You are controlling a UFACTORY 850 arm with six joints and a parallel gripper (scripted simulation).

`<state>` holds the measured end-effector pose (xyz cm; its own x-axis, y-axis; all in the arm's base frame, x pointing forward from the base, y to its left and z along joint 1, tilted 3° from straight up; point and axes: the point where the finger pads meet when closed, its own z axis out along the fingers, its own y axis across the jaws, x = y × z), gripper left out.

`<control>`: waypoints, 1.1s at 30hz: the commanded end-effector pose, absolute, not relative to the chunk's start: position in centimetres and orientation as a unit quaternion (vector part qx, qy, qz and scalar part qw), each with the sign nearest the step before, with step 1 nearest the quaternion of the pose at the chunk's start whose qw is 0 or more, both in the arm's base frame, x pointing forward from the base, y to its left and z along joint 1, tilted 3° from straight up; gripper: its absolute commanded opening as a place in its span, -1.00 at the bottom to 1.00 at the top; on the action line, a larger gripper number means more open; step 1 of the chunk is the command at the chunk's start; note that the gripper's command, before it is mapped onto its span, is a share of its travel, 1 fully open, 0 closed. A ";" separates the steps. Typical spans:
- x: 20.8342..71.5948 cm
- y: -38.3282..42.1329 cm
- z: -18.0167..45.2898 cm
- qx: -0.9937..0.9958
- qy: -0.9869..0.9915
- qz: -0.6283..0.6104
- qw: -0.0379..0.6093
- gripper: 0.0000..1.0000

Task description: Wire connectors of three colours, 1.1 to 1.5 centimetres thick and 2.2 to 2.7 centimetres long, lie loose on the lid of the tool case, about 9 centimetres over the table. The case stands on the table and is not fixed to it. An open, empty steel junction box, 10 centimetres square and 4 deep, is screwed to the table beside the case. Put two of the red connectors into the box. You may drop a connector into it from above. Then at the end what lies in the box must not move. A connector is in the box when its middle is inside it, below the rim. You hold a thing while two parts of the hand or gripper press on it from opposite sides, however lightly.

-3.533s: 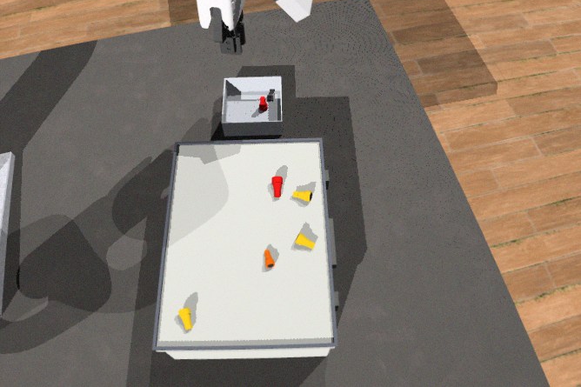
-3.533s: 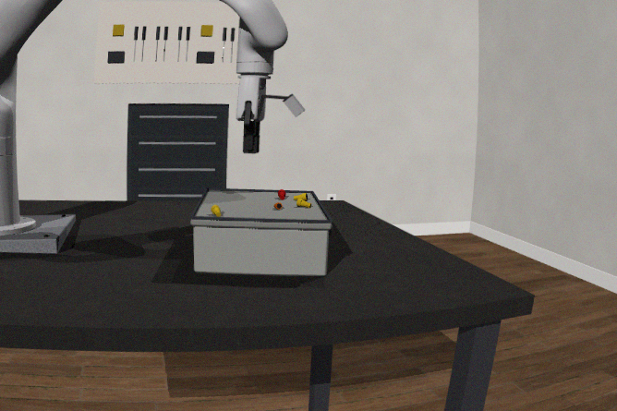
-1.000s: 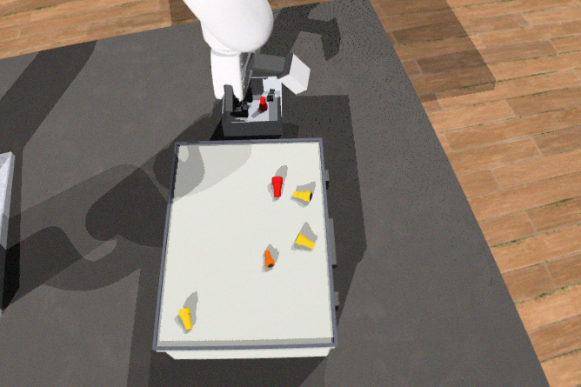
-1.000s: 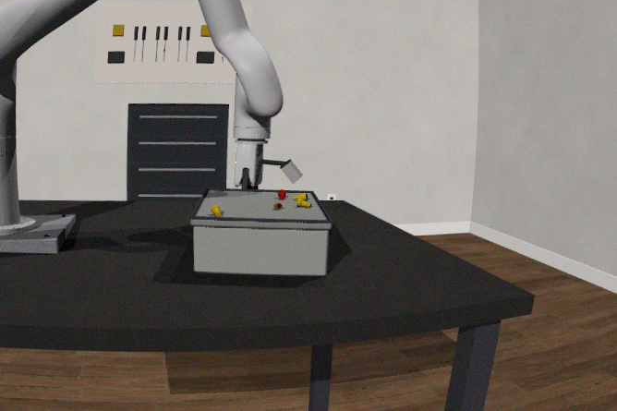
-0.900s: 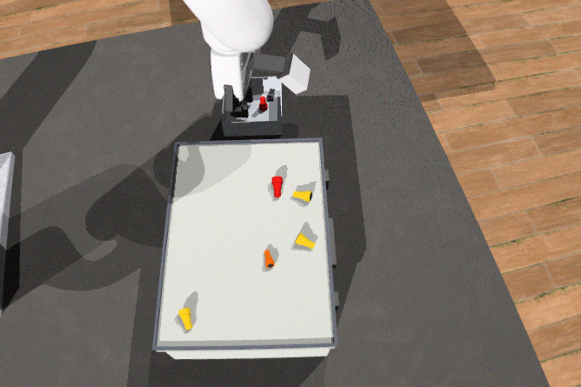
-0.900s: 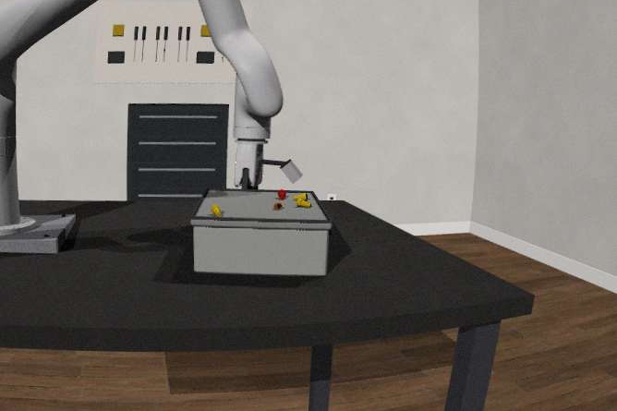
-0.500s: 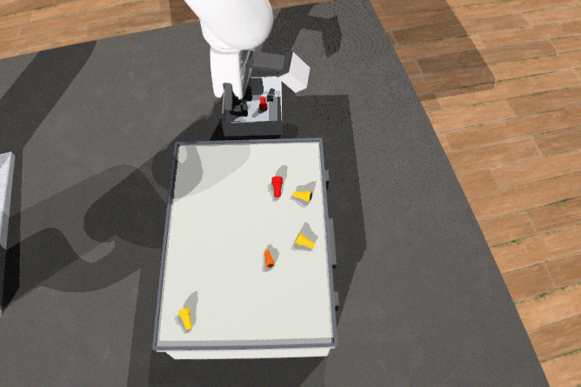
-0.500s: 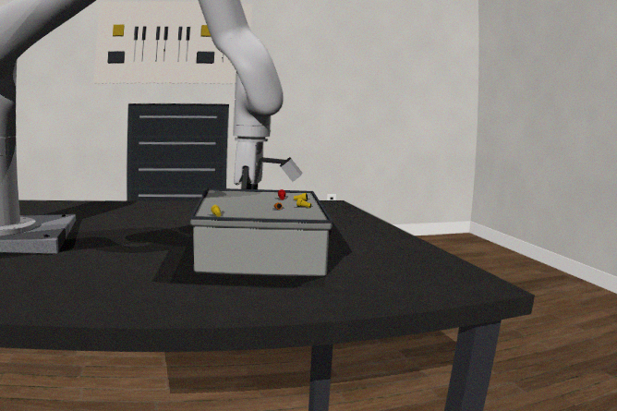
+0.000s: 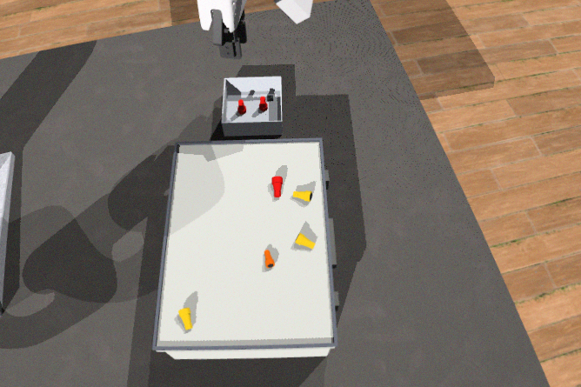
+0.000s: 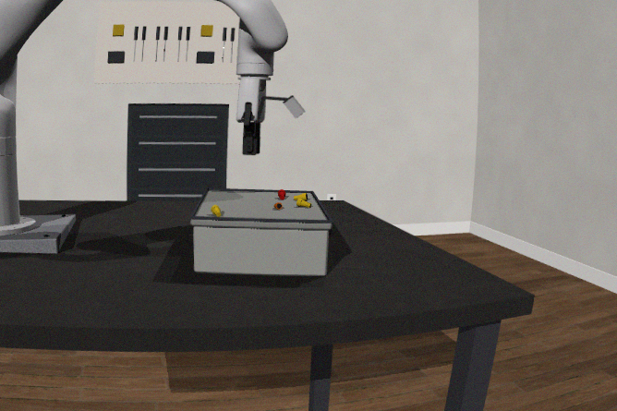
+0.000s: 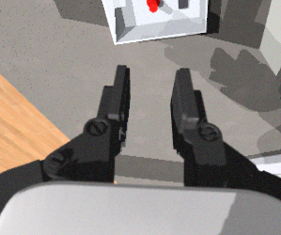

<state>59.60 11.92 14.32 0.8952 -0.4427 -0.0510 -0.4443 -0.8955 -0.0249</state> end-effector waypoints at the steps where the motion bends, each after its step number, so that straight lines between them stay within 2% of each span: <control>1: 59.7 11.9 15.0 -0.973 0.228 0.021 0.018 -0.40; 18: 59.7 11.9 15.1 -0.973 0.228 0.021 0.018 -0.40; 24: 59.7 11.8 17.8 -0.973 0.228 0.021 0.018 -0.40; 33: 59.8 11.8 18.0 -0.973 0.228 0.021 0.018 -0.40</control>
<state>59.65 11.75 17.88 0.8951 -0.4427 -0.0524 -0.4443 -0.8956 -0.0241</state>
